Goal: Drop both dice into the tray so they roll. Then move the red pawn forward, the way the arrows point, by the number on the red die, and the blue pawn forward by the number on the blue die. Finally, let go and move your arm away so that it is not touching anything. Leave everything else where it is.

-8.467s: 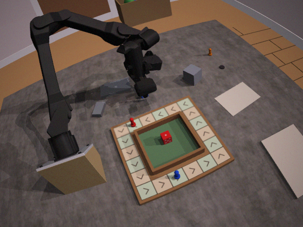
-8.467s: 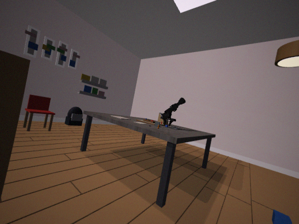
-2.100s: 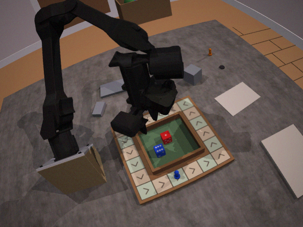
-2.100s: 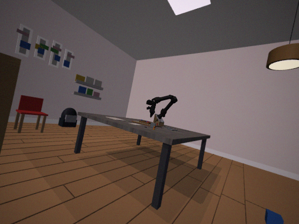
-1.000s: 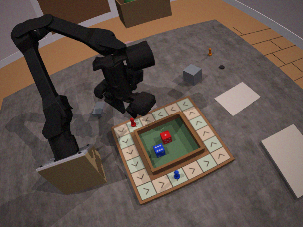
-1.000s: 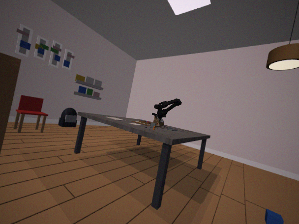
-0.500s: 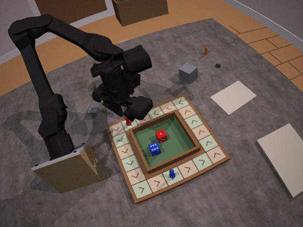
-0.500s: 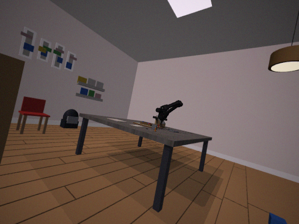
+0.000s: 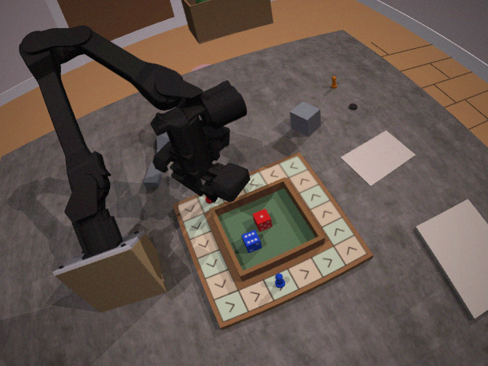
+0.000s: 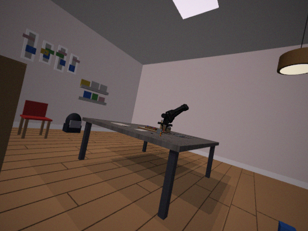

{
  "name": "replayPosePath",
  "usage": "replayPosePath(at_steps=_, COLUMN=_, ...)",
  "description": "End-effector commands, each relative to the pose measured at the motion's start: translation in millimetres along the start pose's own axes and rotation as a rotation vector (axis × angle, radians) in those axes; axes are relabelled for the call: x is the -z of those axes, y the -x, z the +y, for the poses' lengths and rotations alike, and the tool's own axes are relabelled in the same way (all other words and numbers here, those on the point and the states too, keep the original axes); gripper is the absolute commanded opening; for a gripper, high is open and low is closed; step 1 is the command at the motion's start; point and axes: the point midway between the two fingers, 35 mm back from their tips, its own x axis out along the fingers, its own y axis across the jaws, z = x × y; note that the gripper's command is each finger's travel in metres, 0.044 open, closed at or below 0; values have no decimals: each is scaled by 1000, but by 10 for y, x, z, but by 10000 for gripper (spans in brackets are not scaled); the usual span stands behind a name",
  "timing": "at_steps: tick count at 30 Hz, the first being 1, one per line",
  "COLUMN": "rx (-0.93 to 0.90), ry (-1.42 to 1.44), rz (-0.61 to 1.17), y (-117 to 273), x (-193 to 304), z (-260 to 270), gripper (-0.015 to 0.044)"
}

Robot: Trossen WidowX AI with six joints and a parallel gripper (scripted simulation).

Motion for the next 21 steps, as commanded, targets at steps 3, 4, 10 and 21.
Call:
replayPosePath(at_steps=3, rx=0, ry=-5, rz=0, y=-8, x=2, z=0, gripper=55)
replayPosePath(at_steps=4, rx=0, ry=-5, rz=0, y=-8, x=2, z=0, gripper=49)
replayPosePath(at_steps=10, rx=0, ry=-5, rz=0, y=-8, x=2, z=0, gripper=9)
replayPosePath(at_steps=21, rx=19, ry=-5, rz=10, y=345, x=-52, z=-90, gripper=0)
